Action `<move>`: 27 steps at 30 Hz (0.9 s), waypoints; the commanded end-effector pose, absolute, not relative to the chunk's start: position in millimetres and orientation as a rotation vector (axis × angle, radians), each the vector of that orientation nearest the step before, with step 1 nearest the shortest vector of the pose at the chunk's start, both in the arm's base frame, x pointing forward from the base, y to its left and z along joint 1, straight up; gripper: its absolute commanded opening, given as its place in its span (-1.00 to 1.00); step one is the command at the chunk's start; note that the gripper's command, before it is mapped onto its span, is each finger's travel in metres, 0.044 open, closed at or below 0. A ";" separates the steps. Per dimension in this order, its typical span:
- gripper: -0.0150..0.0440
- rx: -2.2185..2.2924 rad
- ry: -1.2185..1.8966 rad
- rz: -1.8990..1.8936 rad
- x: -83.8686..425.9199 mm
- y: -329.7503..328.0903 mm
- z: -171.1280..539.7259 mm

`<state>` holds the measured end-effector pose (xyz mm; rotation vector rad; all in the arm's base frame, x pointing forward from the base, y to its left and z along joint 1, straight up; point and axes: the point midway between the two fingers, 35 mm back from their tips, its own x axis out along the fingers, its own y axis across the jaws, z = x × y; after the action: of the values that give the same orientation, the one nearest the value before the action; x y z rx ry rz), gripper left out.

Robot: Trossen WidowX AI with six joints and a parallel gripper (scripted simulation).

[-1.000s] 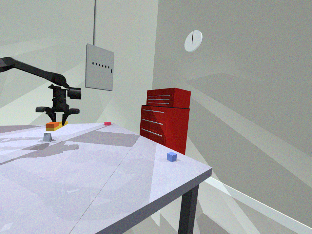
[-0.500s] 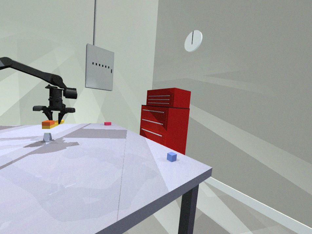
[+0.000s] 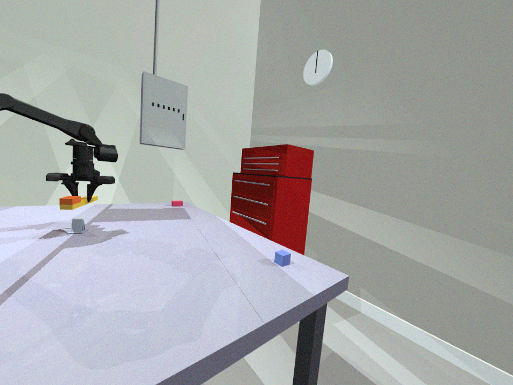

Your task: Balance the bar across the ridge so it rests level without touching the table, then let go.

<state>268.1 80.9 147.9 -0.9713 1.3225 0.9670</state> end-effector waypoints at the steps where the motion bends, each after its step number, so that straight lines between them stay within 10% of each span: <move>1: -0.49 -0.969 1.320 0.955 265.7 84.4 148.1; 27: -0.49 -0.969 1.320 0.955 266.4 85.0 107.5</move>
<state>266.2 85.5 111.9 -0.9686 1.3204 0.9599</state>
